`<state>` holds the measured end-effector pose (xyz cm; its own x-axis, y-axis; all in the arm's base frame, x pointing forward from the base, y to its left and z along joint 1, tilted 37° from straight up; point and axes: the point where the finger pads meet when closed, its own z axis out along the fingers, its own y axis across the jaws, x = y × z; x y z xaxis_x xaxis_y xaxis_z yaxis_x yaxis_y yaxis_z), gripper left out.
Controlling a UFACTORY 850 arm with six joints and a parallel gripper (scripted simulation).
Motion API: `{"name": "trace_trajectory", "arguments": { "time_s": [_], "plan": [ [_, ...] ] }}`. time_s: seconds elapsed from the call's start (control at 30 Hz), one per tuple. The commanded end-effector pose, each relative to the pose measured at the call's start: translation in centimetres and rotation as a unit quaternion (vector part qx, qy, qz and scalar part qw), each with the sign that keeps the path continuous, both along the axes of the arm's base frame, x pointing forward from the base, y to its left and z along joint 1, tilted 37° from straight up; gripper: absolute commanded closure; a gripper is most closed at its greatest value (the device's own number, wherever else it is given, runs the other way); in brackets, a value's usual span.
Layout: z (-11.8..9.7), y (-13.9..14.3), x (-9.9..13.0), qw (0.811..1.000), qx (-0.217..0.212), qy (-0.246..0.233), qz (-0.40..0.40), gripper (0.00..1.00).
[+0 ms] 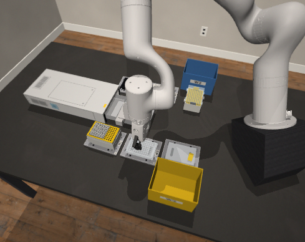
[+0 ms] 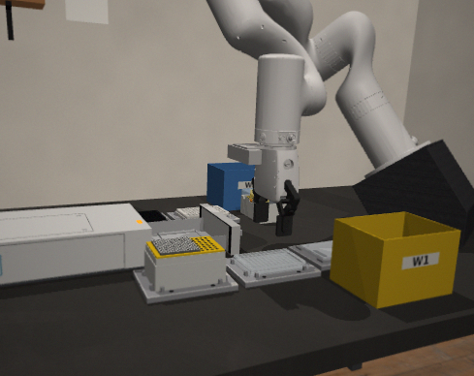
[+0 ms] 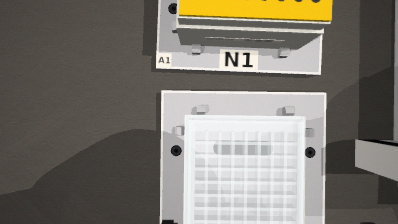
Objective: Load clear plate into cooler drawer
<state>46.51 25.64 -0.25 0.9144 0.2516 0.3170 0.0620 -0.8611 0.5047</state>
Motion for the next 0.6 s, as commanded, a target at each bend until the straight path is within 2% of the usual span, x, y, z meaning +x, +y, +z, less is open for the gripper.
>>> {"name": "trace_trajectory", "arguments": {
  "time_s": [0.0,0.57],
  "plan": [
    [-0.6,-0.3,0.4,1.0,0.001,-0.001,0.0,0.0],
    [-2.6,-1.4,1.4,1.0,0.001,-0.001,0.0,0.0]
  ]
}}
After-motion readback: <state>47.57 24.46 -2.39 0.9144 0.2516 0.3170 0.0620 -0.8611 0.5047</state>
